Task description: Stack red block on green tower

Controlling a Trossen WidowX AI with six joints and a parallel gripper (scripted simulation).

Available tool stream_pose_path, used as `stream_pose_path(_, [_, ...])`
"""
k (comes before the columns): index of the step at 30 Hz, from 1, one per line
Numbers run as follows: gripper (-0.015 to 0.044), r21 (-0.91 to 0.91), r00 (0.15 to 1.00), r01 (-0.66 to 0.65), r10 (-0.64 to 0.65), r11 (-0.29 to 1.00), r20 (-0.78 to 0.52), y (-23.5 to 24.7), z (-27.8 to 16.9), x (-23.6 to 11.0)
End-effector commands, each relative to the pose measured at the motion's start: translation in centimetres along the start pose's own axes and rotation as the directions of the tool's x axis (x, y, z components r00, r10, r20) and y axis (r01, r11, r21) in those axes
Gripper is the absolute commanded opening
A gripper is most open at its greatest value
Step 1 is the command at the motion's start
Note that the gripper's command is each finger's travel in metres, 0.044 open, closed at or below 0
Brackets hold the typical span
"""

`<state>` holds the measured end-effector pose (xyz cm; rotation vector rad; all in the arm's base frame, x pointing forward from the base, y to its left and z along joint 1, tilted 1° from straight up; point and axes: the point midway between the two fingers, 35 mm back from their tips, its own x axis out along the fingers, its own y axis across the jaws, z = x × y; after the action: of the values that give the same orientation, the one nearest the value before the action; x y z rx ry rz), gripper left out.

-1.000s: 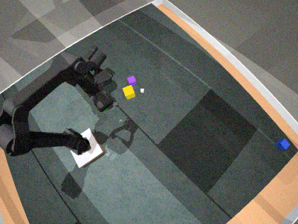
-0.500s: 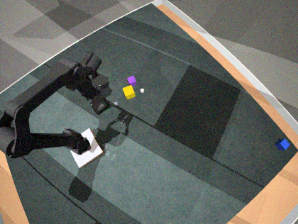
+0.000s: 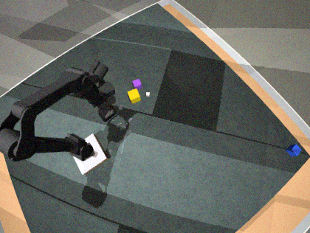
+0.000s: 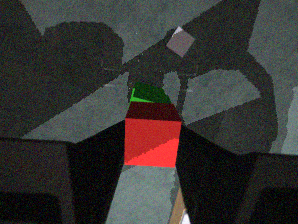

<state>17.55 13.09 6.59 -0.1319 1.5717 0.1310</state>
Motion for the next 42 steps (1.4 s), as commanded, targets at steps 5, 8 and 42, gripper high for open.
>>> stream_pose_path(5, [0.0, 0.003, 1.0, -0.004, 0.004, 1.0, 0.001, 0.07, 0.01, 0.26])
stream_pose_path(8, [0.0, 0.003, 1.0, -0.004, 0.004, 1.0, 0.001, 0.07, 0.01, 0.26])
stream_pose_path(42, [0.044, 0.0, 1.0, -0.001, 0.001, 1.0, 0.001, 0.02, 0.01, 0.28])
